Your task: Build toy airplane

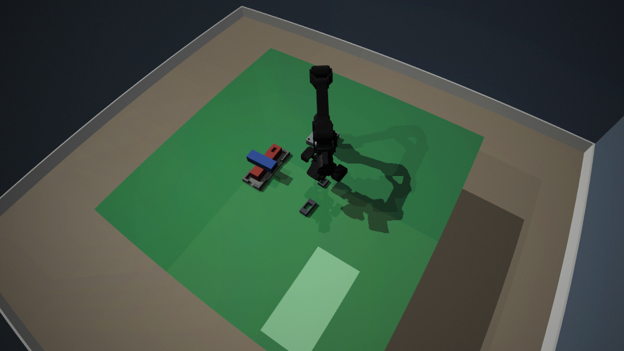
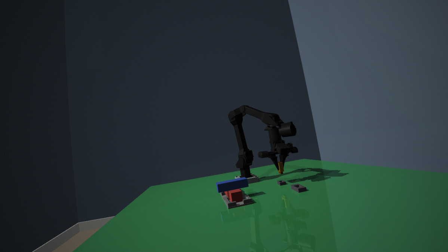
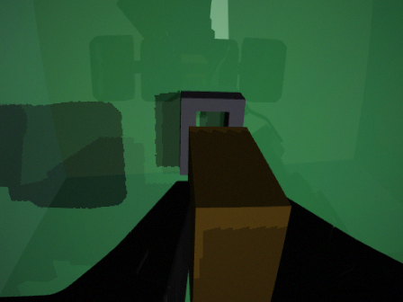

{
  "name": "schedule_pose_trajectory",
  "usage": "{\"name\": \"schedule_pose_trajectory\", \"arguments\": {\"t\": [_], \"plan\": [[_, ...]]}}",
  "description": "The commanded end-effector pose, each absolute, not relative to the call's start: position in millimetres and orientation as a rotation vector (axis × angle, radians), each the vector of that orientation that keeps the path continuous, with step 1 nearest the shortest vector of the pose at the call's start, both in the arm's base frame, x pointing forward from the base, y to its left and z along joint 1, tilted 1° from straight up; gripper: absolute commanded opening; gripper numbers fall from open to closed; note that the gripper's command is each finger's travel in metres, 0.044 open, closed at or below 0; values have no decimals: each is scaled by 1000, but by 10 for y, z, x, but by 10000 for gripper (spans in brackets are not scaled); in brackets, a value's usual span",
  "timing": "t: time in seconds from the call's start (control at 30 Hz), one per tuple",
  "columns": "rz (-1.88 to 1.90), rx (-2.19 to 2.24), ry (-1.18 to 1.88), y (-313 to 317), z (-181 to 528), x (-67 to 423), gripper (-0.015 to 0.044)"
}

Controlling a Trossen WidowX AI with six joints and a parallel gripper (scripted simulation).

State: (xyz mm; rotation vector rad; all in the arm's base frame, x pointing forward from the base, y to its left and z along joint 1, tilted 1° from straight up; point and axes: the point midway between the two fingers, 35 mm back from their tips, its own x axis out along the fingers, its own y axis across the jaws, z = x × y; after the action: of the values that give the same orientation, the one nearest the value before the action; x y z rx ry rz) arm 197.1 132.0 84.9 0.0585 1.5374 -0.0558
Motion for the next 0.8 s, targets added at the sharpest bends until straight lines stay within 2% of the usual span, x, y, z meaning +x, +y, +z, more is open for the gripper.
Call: {"name": "schedule_pose_trajectory", "arguments": {"t": [0.0, 0.77], "plan": [[-53, 62, 1532, 1327, 982, 1979, 0], [-56, 72, 1531, 1270, 1660, 1888, 0]]}}
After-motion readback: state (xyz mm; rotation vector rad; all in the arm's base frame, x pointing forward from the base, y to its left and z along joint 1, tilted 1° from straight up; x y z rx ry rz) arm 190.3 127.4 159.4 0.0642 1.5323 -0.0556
